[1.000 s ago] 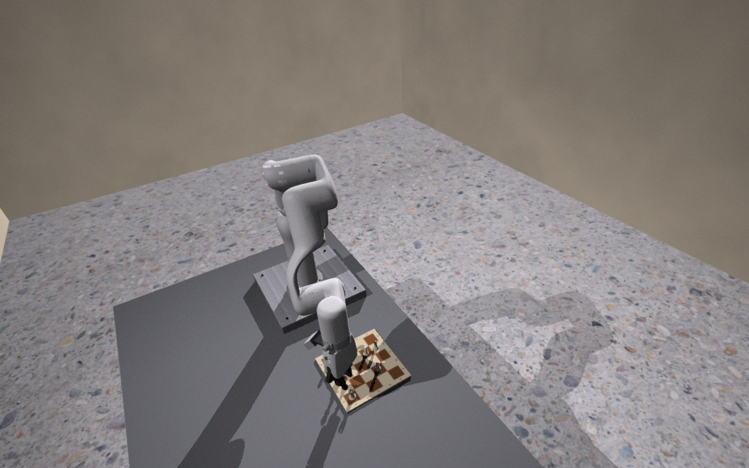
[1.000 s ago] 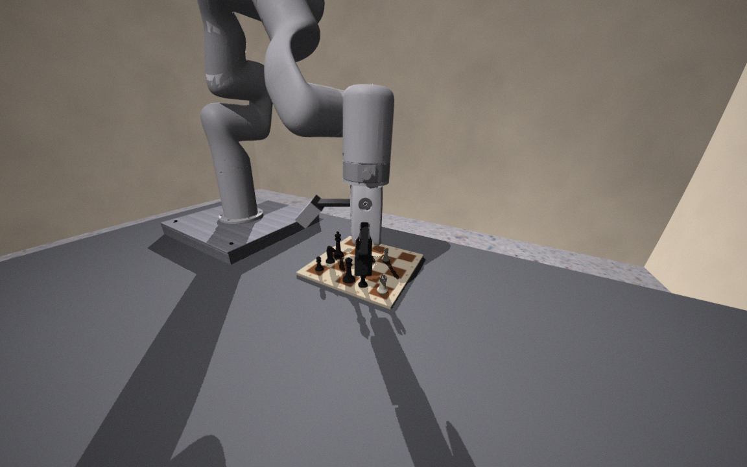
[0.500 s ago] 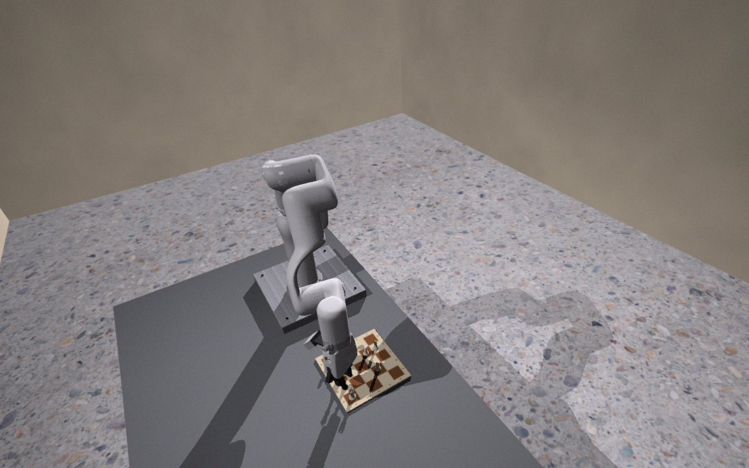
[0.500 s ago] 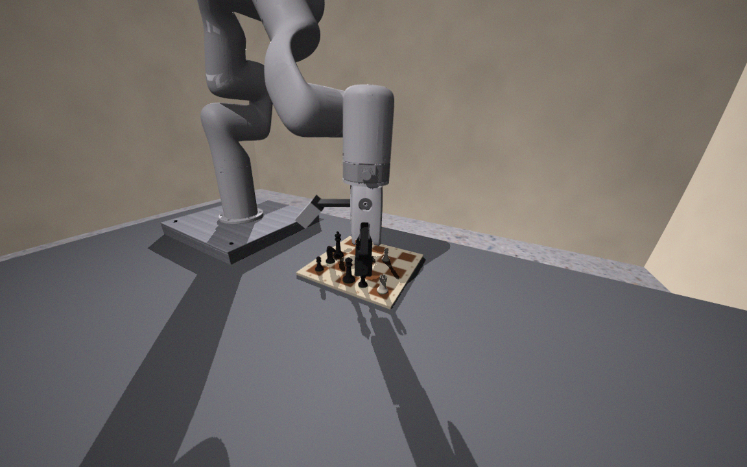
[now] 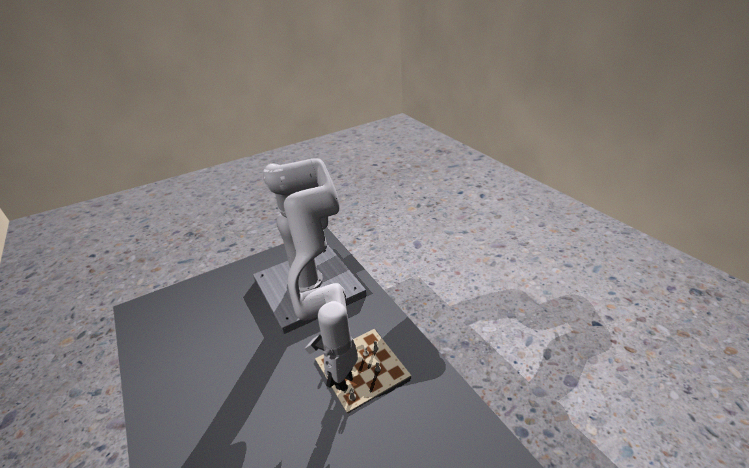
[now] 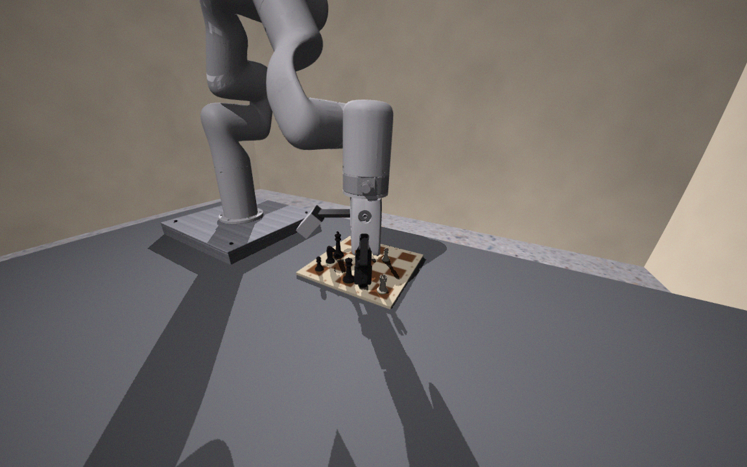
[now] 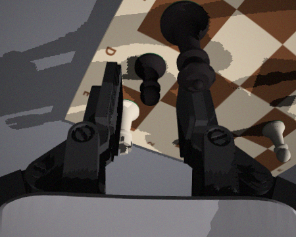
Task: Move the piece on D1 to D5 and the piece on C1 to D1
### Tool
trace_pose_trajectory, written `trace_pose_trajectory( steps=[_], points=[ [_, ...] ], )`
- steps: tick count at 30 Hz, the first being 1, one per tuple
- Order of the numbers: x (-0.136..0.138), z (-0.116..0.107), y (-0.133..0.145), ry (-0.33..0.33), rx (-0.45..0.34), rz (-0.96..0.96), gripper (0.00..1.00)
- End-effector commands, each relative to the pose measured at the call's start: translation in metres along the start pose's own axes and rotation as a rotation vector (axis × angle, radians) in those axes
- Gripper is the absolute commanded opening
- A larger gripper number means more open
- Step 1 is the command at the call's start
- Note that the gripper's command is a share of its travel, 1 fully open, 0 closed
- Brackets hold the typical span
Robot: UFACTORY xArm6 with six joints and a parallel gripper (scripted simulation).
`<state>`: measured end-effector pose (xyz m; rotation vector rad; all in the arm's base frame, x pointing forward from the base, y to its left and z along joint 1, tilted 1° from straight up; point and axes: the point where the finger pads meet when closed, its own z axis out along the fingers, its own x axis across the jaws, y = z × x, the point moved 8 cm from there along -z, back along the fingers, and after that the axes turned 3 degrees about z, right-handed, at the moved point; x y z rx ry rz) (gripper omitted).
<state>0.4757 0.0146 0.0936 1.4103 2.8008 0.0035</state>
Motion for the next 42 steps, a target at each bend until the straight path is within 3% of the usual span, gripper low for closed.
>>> trace_pose_trajectory(
  steps=[1, 42],
  points=[
    [-0.0009, 0.0035, 0.0013, -0.003, -0.004, 0.000, 0.34],
    [-0.0009, 0.0119, 0.0013, -0.003, -0.004, 0.000, 0.34]
  ],
)
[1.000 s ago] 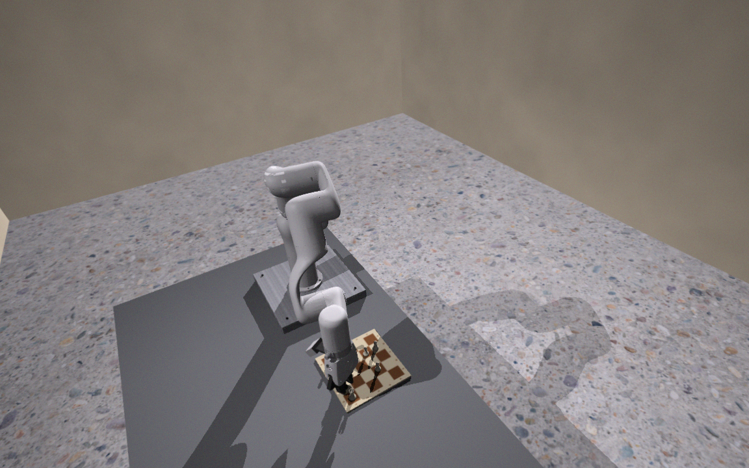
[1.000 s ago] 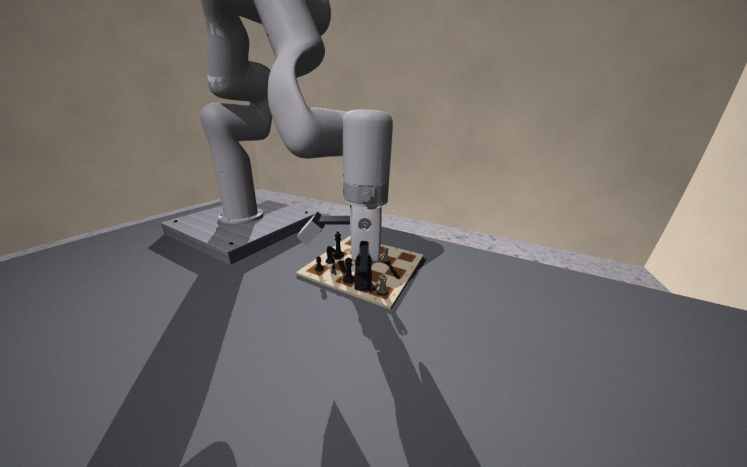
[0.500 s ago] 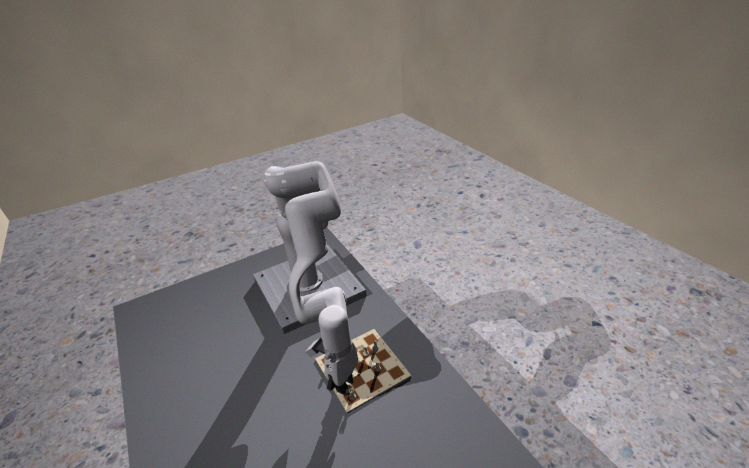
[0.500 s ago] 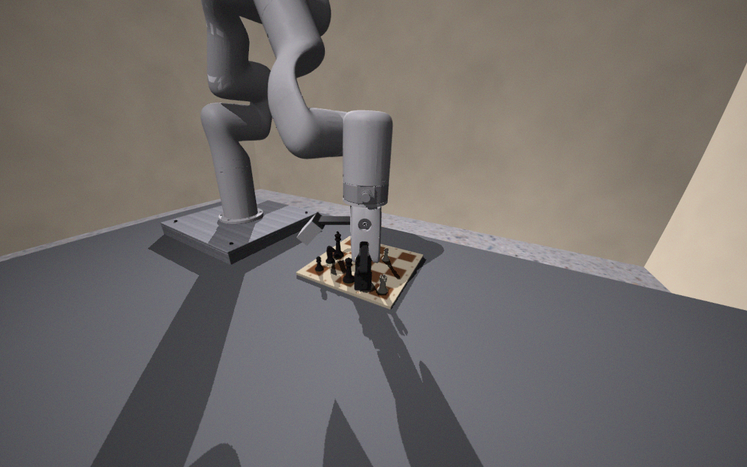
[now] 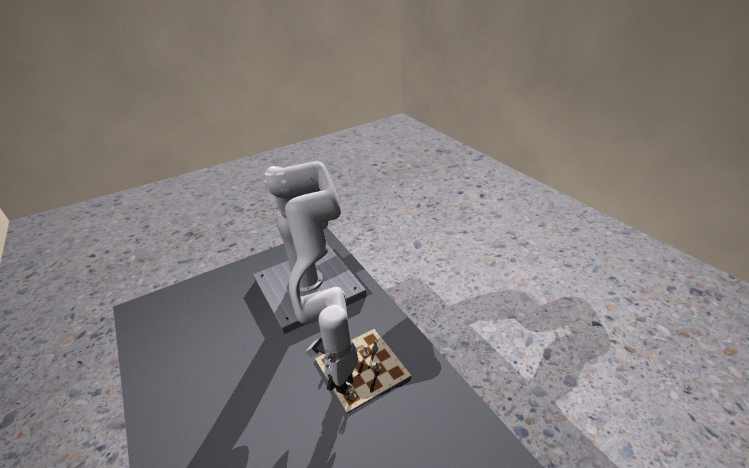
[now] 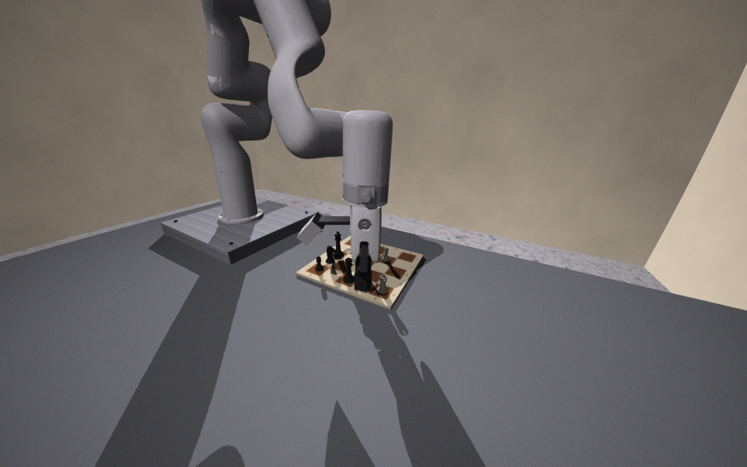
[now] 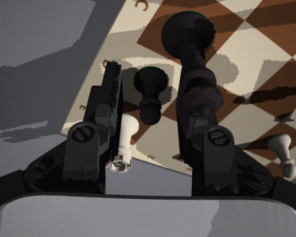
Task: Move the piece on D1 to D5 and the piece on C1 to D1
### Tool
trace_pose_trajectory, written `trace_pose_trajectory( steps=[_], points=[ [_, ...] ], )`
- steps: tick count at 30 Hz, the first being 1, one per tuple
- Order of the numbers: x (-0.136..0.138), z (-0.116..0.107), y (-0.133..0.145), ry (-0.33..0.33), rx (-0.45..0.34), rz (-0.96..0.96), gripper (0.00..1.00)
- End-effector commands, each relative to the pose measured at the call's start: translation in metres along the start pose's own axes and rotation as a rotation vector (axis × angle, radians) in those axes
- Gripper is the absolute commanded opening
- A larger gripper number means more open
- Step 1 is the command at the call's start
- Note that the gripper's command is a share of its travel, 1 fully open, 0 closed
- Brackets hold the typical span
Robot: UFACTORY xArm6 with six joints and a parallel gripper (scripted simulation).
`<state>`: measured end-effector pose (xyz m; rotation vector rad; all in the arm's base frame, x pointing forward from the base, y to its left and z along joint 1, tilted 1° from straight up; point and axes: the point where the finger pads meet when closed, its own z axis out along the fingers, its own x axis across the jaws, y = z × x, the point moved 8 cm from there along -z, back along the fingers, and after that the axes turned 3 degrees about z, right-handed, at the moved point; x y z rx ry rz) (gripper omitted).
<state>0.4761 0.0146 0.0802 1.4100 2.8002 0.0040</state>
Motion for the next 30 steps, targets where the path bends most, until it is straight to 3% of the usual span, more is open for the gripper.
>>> trace_pose_trajectory(
  steps=[1, 6, 7, 30],
  points=[
    [-0.0007, -0.0015, 0.0011, -0.002, -0.004, 0.000, 0.34],
    [-0.0007, -0.0015, 0.0011, -0.002, -0.004, 0.000, 0.34],
    [-0.0007, -0.0015, 0.0011, -0.002, -0.004, 0.000, 0.00],
    [-0.0007, -0.0015, 0.0011, -0.002, -0.004, 0.000, 0.00]
  ],
)
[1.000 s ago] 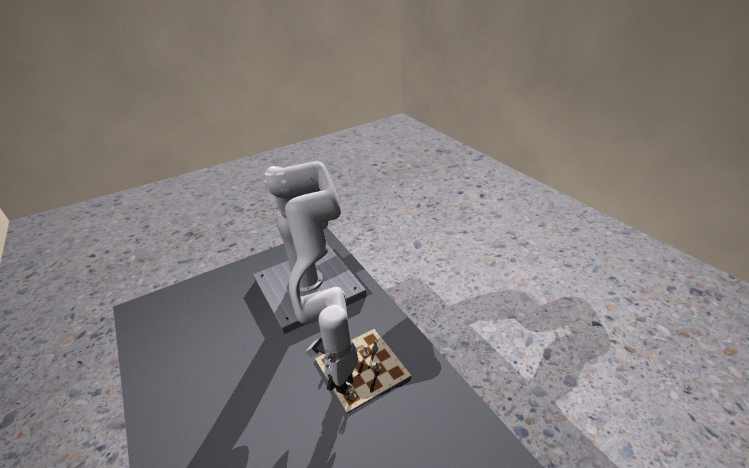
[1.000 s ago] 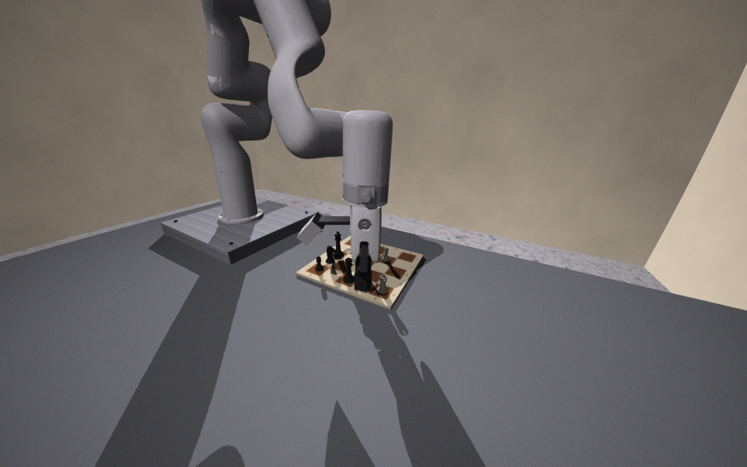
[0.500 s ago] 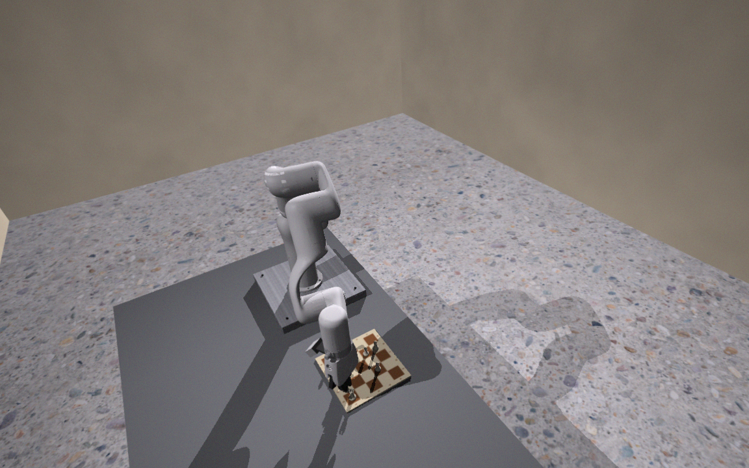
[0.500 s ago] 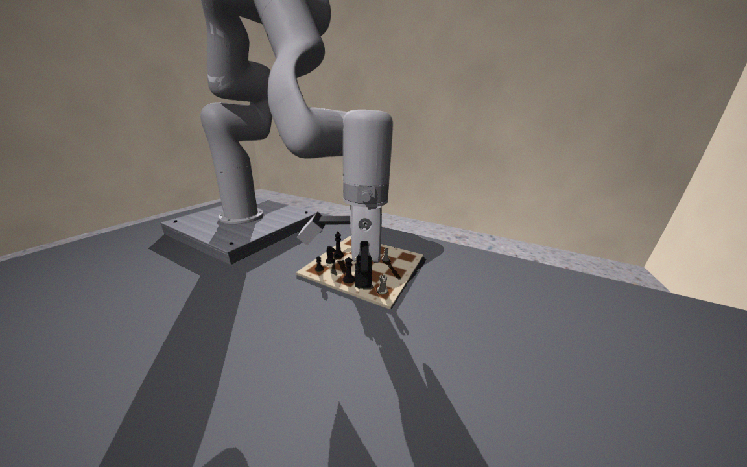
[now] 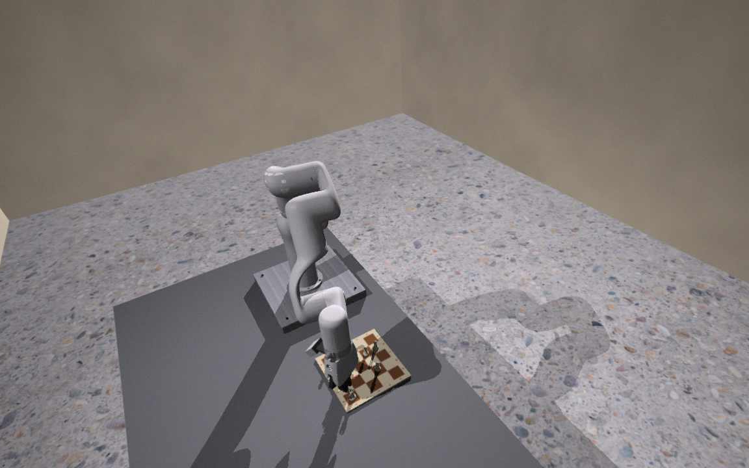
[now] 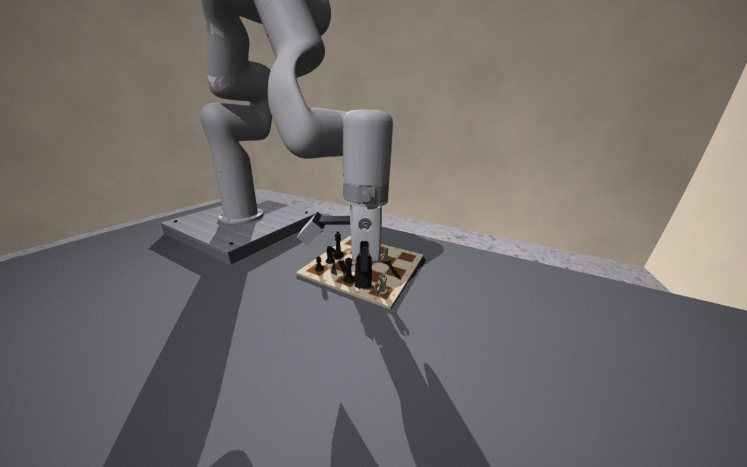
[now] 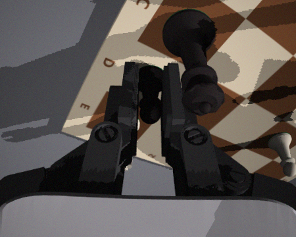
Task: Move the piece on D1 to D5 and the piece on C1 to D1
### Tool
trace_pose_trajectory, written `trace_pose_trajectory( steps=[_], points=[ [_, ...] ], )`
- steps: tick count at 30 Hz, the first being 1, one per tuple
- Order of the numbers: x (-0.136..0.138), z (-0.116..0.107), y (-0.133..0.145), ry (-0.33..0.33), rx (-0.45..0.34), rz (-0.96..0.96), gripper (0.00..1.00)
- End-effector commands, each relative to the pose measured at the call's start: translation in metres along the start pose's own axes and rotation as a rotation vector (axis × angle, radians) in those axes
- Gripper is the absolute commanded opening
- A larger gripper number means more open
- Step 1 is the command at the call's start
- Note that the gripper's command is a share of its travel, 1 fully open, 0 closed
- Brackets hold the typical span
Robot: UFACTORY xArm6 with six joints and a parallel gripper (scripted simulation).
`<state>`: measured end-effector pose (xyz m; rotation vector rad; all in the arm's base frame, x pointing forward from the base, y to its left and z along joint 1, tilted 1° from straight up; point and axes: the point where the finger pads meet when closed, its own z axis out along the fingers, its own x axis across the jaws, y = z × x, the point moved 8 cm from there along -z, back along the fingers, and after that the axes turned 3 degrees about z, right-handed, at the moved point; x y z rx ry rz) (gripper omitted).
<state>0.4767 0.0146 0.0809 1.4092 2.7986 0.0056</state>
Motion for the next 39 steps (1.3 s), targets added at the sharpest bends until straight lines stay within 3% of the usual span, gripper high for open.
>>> trace_pose_trajectory(
  steps=[1, 14, 20, 30, 39],
  points=[
    [0.000, -0.001, 0.001, -0.001, -0.002, 0.000, 0.00],
    [0.000, -0.004, 0.001, -0.001, -0.002, 0.000, 0.00],
    [0.000, -0.022, 0.000, -0.001, -0.002, 0.000, 0.00],
    [0.000, -0.091, 0.000, -0.001, -0.002, 0.000, 0.00],
    [0.000, -0.101, 0.000, -0.001, -0.002, 0.000, 0.00]
  ],
)
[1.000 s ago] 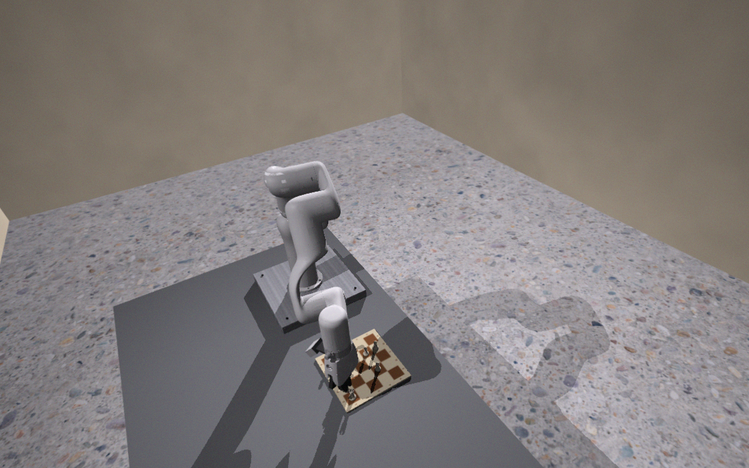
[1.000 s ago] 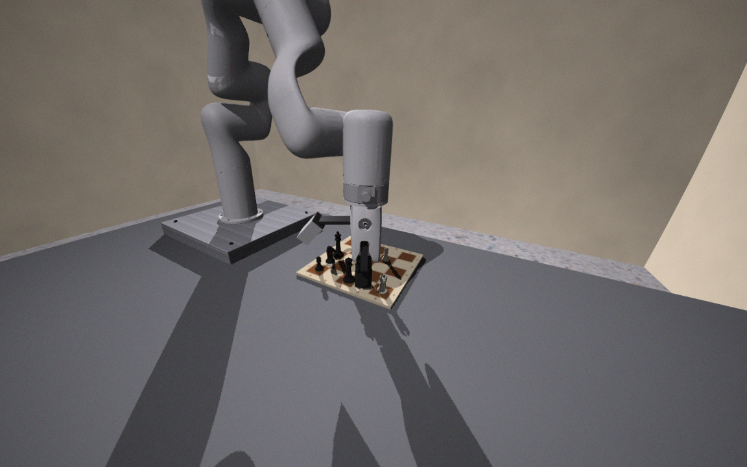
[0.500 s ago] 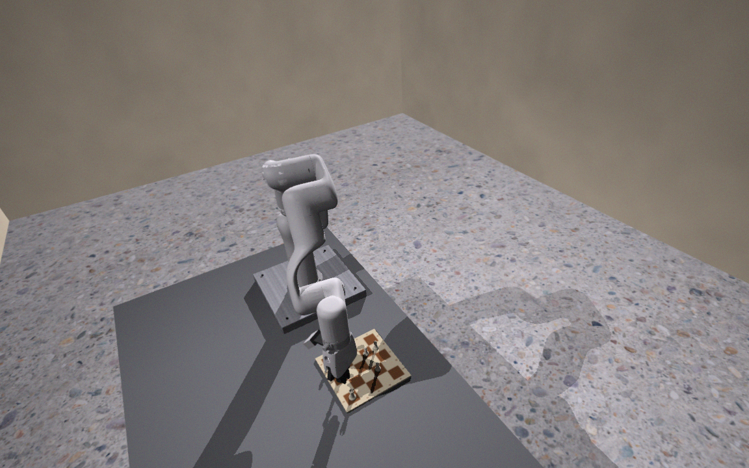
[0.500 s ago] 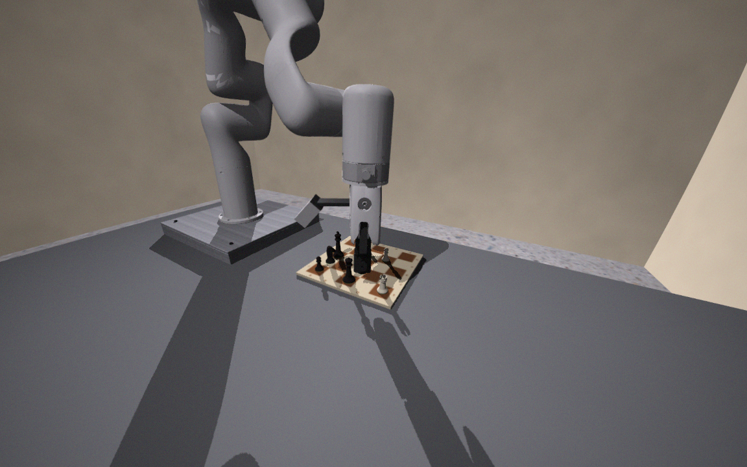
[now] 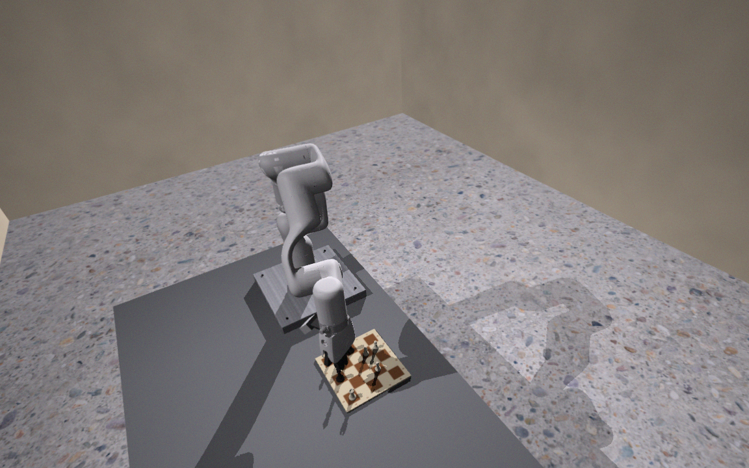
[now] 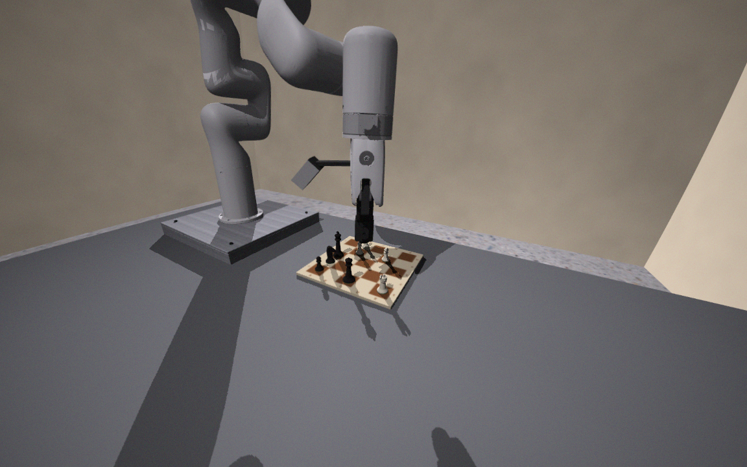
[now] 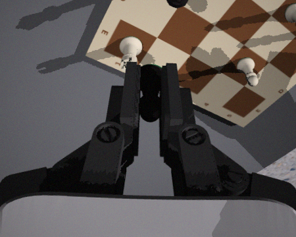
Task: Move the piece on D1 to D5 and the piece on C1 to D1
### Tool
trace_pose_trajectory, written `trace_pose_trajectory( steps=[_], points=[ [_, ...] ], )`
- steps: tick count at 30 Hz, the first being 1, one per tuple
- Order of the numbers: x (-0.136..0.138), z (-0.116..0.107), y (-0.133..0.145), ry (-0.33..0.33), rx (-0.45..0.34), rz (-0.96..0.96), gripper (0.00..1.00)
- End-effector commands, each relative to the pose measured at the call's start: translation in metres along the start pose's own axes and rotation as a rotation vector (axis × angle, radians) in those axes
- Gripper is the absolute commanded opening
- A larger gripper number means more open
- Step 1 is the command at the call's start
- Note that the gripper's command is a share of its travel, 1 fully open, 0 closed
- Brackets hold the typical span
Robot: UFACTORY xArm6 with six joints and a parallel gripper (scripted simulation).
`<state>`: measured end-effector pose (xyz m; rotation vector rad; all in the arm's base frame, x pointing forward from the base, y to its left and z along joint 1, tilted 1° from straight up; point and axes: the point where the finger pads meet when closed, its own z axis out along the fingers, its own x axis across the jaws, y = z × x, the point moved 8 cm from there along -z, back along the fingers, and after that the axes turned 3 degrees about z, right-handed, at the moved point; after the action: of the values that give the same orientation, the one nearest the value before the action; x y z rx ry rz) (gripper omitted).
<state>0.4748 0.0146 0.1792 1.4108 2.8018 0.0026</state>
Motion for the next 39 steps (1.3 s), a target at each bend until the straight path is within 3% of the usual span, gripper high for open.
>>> trace_pose_trajectory(
  steps=[1, 7, 9, 10, 11, 12, 13, 15, 17, 32, 39],
  points=[
    [-0.001, -0.002, 0.001, -0.004, -0.005, 0.000, 0.00],
    [0.009, -0.002, 0.008, -0.004, -0.005, -0.023, 0.00],
    [0.051, -0.003, 0.033, -0.004, -0.005, -0.118, 0.00],
    [0.051, -0.003, 0.033, -0.004, -0.005, -0.118, 0.00],
    [0.080, -0.003, 0.047, -0.004, -0.005, -0.179, 0.00],
    [0.080, -0.003, 0.047, -0.004, -0.005, -0.179, 0.00],
    [0.107, -0.003, 0.058, -0.004, -0.005, -0.234, 0.00],
    [0.107, -0.003, 0.058, -0.004, -0.005, -0.234, 0.00],
    [0.136, -0.003, 0.068, -0.004, -0.005, -0.293, 0.00],
    [0.138, -0.002, 0.068, -0.004, -0.005, -0.296, 0.00],
    [0.138, 0.010, 0.068, -0.004, -0.005, -0.296, 0.00]
  ],
)
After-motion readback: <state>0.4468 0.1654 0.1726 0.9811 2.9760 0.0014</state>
